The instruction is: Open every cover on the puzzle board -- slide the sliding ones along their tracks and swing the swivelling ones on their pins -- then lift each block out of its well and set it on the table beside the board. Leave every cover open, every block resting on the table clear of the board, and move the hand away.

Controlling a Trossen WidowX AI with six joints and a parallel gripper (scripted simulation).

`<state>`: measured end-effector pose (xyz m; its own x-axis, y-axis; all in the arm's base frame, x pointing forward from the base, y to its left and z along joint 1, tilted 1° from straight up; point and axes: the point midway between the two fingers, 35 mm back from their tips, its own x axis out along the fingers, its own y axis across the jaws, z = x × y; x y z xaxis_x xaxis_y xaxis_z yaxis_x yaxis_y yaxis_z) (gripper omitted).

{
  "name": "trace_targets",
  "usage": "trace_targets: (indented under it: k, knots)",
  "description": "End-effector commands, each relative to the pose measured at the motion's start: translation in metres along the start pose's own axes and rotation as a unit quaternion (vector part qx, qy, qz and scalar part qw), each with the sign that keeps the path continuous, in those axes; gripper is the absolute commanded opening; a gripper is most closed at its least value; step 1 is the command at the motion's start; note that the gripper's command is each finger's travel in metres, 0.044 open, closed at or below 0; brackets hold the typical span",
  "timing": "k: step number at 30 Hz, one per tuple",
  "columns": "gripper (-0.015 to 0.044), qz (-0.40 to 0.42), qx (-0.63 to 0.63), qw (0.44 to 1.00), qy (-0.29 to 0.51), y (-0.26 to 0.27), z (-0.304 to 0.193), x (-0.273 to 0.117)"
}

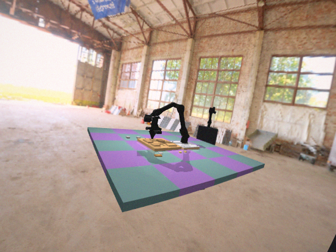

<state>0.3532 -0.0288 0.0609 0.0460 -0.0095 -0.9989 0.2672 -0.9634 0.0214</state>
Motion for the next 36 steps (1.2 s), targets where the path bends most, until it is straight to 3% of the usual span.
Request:
trace_targets:
  k: [1,36]
  knots:
    - [0.0000,-0.001,-0.002,1.000,0.001,0.000,0.000,0.000]
    - [0.0000,-0.001,-0.002,1.000,0.002,0.000,-0.003,0.012]
